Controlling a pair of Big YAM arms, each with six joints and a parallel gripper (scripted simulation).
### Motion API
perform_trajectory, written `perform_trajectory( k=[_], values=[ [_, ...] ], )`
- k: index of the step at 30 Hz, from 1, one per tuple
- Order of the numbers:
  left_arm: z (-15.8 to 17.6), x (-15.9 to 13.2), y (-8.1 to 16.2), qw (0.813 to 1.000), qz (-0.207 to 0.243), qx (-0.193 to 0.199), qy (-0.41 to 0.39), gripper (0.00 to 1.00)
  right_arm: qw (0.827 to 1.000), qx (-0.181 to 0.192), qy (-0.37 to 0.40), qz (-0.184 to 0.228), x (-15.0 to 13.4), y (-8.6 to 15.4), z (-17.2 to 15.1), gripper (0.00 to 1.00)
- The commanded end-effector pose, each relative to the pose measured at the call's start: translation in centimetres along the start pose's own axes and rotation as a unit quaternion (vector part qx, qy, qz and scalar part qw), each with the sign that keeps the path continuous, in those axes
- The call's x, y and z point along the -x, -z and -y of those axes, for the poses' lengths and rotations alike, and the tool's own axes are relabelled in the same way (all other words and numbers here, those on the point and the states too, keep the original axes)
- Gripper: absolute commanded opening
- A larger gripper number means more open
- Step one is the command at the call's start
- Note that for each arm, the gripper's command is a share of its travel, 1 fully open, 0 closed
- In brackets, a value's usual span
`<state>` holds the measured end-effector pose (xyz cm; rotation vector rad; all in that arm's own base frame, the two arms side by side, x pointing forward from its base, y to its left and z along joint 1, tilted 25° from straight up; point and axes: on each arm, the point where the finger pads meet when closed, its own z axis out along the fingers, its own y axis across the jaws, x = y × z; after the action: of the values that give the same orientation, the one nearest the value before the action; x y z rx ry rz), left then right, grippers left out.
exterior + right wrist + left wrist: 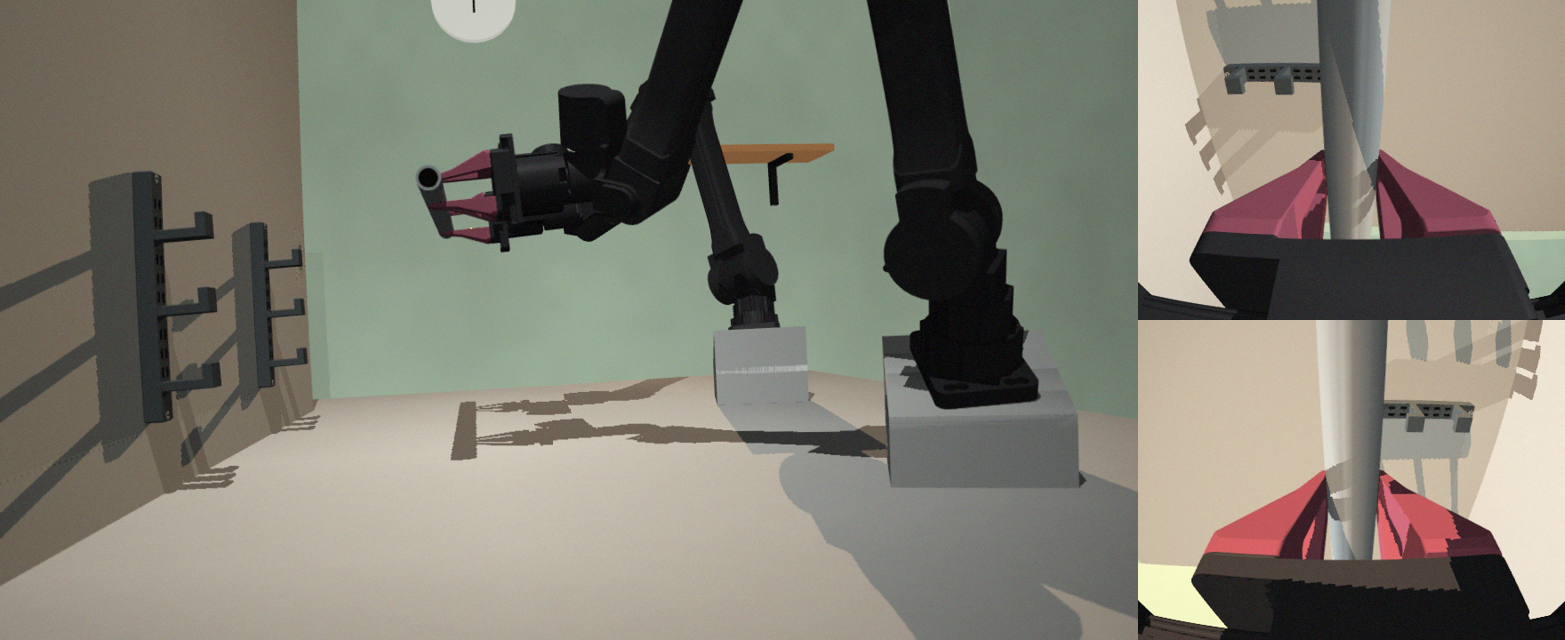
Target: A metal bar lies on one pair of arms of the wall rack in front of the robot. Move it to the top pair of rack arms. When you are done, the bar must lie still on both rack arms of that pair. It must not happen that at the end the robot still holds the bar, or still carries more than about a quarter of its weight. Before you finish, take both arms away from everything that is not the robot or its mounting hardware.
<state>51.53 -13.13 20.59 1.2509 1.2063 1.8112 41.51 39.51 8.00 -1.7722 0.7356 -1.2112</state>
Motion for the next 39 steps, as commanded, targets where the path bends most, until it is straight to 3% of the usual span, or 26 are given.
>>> perform_trajectory(
  k=[1,39],
  values=[
    [-6.8,0.4,-1.4,0.999,-0.009,0.052,0.010,0.00,0.999,-0.044,-0.014,0.003,0.8,-0.8,4.9,0.00],
    [-6.3,0.4,-7.2,0.999,-0.009,0.052,0.010,0.00,0.999,-0.044,-0.014,0.003,1.0,-6.6,3.9,0.00]
  ],
)
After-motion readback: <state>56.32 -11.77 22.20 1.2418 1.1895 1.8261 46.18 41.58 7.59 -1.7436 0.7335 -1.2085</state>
